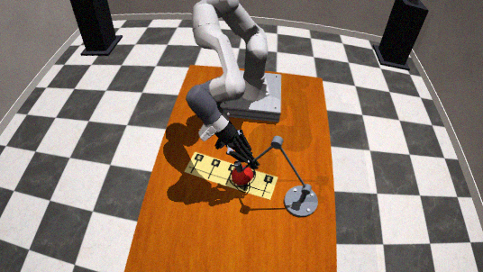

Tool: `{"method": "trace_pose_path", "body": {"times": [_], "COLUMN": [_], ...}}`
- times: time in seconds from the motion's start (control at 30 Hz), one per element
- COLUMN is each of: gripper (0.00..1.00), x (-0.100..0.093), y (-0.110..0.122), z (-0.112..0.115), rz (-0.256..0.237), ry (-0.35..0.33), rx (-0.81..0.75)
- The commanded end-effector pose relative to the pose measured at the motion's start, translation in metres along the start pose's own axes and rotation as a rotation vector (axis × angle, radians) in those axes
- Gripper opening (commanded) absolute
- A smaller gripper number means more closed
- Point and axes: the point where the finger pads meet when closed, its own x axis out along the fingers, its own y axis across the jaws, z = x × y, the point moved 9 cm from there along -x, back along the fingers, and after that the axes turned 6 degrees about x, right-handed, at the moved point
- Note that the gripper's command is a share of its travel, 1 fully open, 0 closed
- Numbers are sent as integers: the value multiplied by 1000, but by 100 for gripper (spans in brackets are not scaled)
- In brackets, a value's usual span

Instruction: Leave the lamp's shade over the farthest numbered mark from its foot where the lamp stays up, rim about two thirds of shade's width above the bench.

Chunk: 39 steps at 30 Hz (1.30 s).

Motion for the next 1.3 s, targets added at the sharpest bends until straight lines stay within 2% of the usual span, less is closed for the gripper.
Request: {"method": "trace_pose_path", "body": {"times": [0.0,0.4,1.27], "gripper": [10,10,10], "x": [-8,-23,-26], "y": [-4,-10,-13], "z": [-12,-37,-41], "rz": [-6,0,0], "ry": [2,3,3], "rx": [-8,-15,-15]}}
